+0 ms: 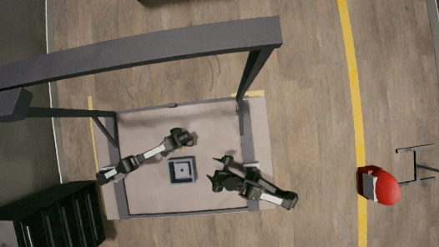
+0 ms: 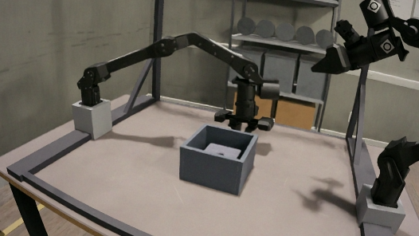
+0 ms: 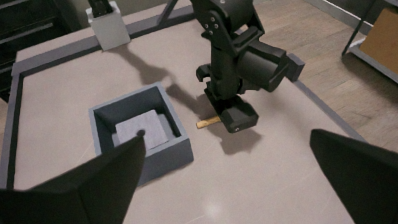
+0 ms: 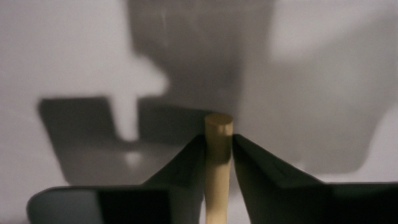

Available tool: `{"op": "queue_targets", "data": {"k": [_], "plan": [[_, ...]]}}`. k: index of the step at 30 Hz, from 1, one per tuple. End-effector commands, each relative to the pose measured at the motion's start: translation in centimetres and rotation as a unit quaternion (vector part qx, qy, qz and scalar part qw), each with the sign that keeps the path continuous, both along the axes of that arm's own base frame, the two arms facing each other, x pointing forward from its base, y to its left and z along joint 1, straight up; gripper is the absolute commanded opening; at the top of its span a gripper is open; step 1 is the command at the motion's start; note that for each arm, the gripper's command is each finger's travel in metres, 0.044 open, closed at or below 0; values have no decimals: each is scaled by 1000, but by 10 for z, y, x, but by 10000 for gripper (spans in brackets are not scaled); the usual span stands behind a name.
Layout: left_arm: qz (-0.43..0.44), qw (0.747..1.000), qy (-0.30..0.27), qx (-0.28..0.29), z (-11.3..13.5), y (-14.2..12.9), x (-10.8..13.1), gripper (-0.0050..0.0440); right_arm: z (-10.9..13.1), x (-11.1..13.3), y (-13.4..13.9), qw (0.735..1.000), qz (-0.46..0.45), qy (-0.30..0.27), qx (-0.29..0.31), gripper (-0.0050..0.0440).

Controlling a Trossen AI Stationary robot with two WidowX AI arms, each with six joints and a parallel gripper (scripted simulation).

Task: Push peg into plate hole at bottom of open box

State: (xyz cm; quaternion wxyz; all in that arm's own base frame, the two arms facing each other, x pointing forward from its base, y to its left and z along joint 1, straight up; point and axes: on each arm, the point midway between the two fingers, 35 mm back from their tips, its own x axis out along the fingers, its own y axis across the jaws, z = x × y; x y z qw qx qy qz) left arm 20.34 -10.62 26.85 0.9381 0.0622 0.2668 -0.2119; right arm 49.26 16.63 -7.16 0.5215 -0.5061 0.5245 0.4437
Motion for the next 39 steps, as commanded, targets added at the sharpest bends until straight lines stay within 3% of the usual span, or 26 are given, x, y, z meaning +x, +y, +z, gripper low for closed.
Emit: {"op": "queue_targets", "data": {"k": [1, 7, 9, 10, 22, 32, 39], "plan": [[2, 1000, -4, -5, 5, 0, 0, 440, 25, 7, 2, 1000, 1, -25, 8, 50], [2, 1000, -4, -5, 5, 0, 0, 440, 25, 6, 3, 1000, 1, -25, 8, 0], [2, 1000, -4, -5, 5, 0, 0, 440, 25, 6, 3, 1000, 1, -25, 8, 0], [2, 1000, -4, -5, 5, 0, 0, 440, 25, 6, 3, 1000, 1, -25, 8, 24], [2, 1000, -4, -5, 5, 0, 0, 440, 80, 5, 3, 999, -10, -38, 20, 24], [2, 1000, -4, -5, 5, 0, 0, 440, 79, 3, 9, 993, -54, -82, 59, 24], [2, 1000, -4, -5, 5, 0, 0, 440, 76, -23, 7, 984, -120, -97, 89, 24]]}}
